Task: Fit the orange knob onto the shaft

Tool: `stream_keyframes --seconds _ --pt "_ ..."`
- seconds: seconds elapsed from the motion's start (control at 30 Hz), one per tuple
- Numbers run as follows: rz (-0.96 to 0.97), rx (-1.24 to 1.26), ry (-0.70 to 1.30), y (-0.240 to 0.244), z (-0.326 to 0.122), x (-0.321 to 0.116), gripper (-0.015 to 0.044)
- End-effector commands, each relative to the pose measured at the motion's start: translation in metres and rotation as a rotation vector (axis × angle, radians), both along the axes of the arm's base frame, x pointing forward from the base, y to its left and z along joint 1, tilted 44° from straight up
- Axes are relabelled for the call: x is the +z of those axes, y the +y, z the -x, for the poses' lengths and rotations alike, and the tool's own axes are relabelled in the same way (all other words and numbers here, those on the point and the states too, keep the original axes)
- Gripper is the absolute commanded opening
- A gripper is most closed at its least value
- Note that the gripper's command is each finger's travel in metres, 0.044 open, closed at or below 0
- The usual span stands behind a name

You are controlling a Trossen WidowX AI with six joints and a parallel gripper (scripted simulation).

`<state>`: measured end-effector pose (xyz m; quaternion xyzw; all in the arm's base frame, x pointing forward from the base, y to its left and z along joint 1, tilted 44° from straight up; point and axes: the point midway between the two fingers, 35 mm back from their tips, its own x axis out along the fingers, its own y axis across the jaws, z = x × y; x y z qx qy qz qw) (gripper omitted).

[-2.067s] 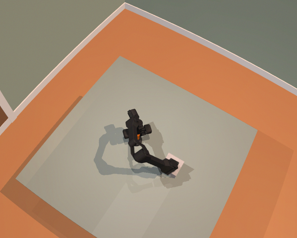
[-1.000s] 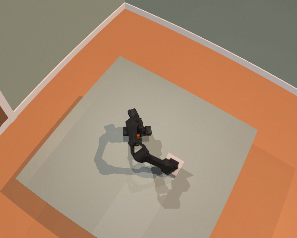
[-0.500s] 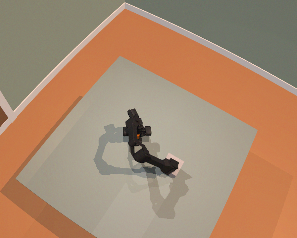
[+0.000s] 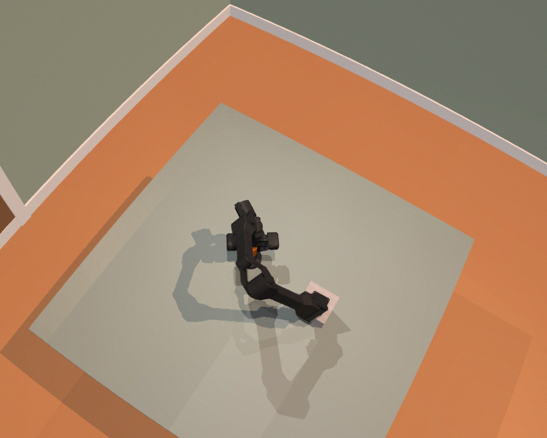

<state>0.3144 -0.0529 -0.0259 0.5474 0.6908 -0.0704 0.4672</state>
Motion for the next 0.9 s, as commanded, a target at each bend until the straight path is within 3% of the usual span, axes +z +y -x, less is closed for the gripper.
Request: stream_keyframes --seconds 0.0,0.7,0.87 --pt "-0.002 -0.003 0.003 0.0005 0.0014 0.0003 0.0" --pt "-0.002 -0.003 0.003 -0.0015 0.0009 0.0045 0.0" --pt "-0.006 -0.093 0.089 -0.002 0.0004 0.0048 0.0"
